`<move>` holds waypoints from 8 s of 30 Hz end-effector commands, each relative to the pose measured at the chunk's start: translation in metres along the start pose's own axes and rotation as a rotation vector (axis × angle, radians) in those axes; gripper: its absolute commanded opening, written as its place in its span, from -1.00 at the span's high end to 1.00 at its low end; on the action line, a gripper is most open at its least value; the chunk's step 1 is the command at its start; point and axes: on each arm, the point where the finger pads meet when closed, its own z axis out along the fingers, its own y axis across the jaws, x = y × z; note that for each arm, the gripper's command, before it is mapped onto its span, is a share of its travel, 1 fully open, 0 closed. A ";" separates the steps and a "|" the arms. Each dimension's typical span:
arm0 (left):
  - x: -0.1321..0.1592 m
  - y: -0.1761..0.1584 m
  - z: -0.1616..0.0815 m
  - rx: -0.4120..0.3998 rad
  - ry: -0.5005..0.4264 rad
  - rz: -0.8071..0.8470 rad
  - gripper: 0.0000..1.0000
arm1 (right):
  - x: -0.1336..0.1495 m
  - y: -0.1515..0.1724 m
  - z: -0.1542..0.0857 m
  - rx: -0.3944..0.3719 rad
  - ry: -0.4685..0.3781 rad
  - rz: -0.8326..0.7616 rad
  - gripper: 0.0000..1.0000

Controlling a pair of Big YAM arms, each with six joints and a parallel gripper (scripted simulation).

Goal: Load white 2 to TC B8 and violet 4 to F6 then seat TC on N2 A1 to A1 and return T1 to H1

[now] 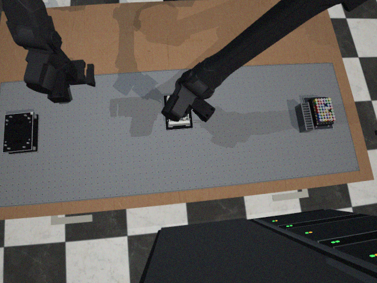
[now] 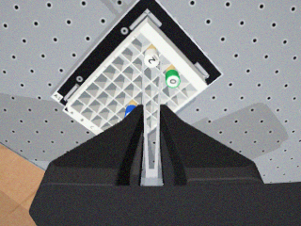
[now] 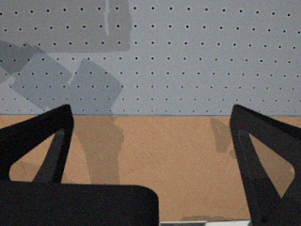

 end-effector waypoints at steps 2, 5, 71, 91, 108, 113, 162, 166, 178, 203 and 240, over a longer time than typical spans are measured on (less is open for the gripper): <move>-0.011 0.000 -0.006 0.002 -0.003 -0.021 0.78 | -0.009 -0.002 -0.004 0.006 -0.017 0.002 -1.00; -0.011 0.000 -0.006 0.002 -0.003 -0.021 0.78 | -0.009 -0.002 -0.004 0.006 -0.017 0.002 -1.00; -0.002 -0.014 -0.034 0.023 0.006 -0.002 0.78 | -0.009 -0.002 -0.004 0.006 -0.017 0.002 -1.00; -0.003 -0.020 -0.047 0.025 0.007 -0.008 0.78 | -0.009 -0.002 -0.004 0.006 -0.017 0.002 -1.00; -0.005 -0.024 -0.058 0.029 0.007 -0.008 0.78 | -0.009 -0.002 -0.004 0.006 -0.017 0.002 -1.00; -0.003 -0.020 -0.055 0.020 0.009 -0.001 0.78 | -0.009 -0.002 -0.004 0.006 -0.017 0.002 -1.00; -0.001 -0.022 -0.052 0.015 0.011 0.005 0.84 | -0.009 -0.002 -0.004 0.006 -0.017 0.002 -1.00; 0.000 -0.018 -0.051 0.009 0.012 0.009 0.84 | -0.009 -0.002 -0.004 0.006 -0.017 0.002 -1.00; 0.001 -0.015 -0.051 0.006 0.013 0.009 0.85 | -0.009 -0.002 -0.004 0.006 -0.017 0.002 -1.00; 0.003 -0.011 -0.050 0.000 0.013 0.011 0.85 | -0.009 -0.002 -0.004 0.006 -0.017 0.002 -1.00; 0.010 -0.002 -0.040 -0.016 0.017 0.027 0.85 | -0.009 -0.002 -0.004 0.006 -0.017 0.002 -1.00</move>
